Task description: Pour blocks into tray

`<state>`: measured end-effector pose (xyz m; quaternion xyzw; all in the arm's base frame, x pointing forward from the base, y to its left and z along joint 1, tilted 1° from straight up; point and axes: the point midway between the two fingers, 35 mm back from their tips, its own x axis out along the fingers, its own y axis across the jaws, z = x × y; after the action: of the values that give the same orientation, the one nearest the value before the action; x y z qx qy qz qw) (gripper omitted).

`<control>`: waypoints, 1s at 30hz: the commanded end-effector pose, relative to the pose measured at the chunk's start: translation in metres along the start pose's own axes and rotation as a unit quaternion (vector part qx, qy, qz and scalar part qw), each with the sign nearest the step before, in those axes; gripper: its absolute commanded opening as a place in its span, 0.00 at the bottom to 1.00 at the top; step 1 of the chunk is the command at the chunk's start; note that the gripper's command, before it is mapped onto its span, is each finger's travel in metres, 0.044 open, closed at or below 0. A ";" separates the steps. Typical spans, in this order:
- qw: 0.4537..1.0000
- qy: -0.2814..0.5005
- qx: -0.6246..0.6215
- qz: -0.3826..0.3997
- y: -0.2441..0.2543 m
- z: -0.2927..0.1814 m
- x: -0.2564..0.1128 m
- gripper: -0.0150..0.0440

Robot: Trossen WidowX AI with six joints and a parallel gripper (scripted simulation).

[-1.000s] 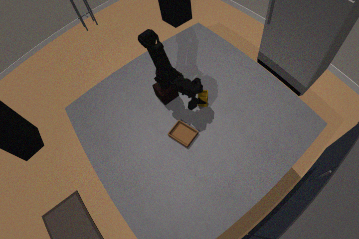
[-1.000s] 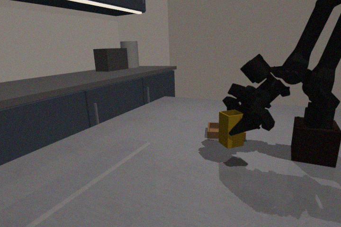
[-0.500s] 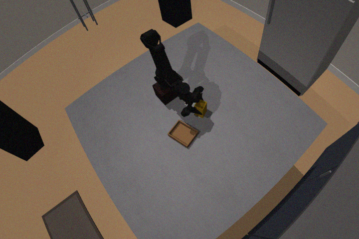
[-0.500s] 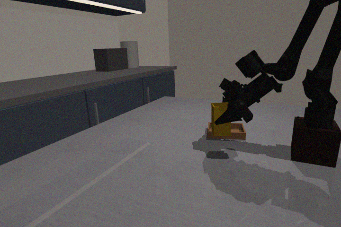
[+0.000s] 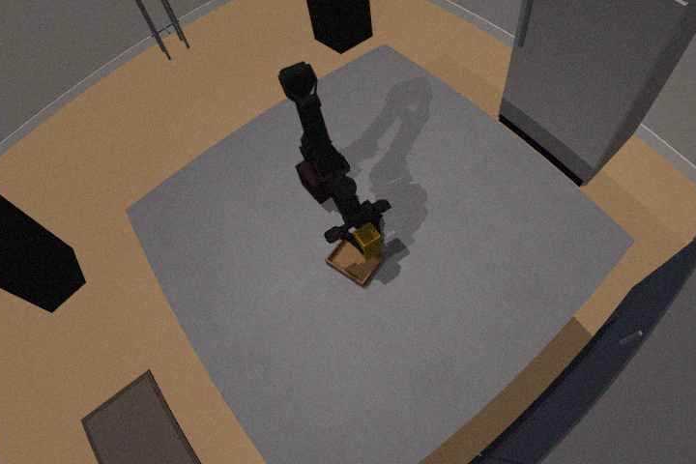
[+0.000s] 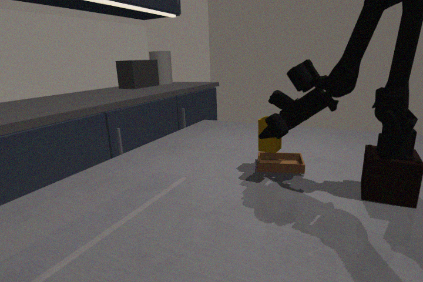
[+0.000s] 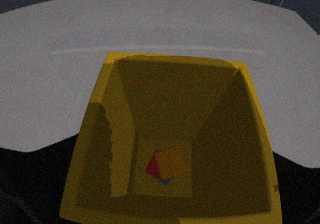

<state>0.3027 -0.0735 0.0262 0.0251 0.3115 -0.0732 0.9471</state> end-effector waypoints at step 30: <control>0.951 -0.029 0.298 -0.083 -0.047 0.007 0.011 0.25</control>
<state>0.3075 -0.1214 0.0265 0.2500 0.2566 -0.2324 0.9042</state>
